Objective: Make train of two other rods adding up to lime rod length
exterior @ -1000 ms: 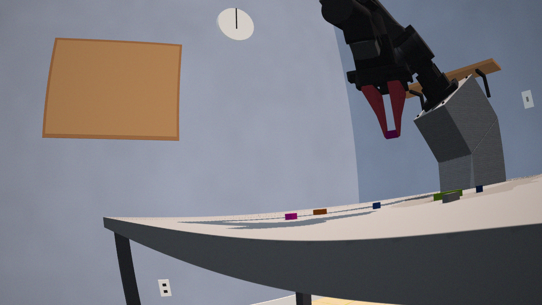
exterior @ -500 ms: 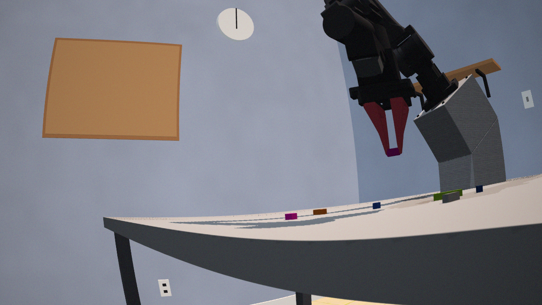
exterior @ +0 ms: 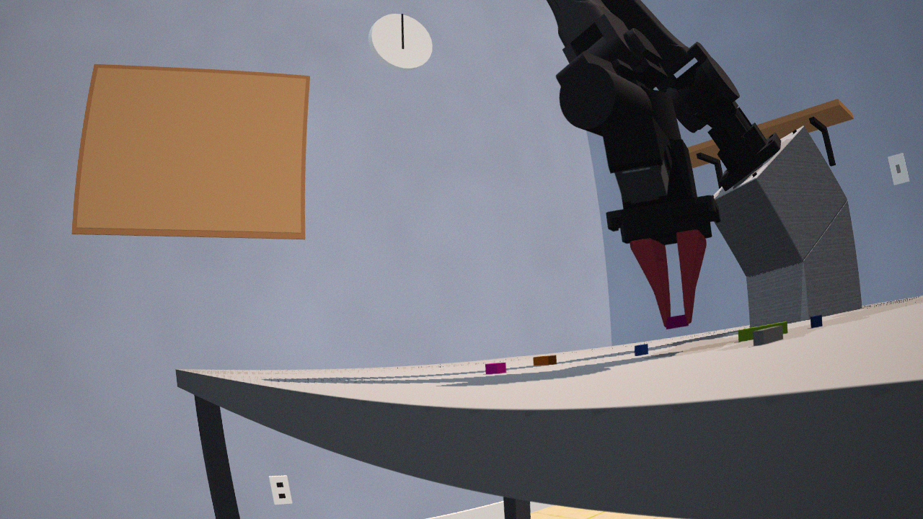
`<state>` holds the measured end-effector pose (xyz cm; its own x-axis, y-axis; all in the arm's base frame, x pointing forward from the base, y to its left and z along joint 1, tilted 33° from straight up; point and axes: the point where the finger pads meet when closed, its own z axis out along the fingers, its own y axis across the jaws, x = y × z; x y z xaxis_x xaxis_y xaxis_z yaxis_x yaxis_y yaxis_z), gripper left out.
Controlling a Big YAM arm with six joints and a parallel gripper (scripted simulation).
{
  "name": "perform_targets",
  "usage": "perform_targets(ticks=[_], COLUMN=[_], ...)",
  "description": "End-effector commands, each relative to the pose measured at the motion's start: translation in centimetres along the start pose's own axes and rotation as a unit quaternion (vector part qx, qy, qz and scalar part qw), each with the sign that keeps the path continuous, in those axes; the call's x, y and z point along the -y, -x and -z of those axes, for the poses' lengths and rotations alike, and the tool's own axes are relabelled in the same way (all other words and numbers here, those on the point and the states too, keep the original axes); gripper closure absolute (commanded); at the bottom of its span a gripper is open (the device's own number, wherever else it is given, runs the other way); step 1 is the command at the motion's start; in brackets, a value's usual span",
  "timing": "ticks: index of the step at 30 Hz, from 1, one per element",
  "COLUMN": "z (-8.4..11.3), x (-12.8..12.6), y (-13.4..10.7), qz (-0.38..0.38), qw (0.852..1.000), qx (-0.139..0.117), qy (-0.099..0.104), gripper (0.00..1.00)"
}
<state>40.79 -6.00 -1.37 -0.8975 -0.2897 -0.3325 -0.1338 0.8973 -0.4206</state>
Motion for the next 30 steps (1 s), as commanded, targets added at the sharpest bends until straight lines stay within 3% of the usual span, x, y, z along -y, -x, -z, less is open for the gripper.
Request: perform_targets(ticks=[1,30], z=[-0.88,-0.62], x=[0.72,0.61], y=[0.96,0.78], qz=[0.0,0.0], qw=[1.0,1.0], qx=[0.009,0.011], qy=[-0.004,-0.004], gripper=[0.86,0.86])
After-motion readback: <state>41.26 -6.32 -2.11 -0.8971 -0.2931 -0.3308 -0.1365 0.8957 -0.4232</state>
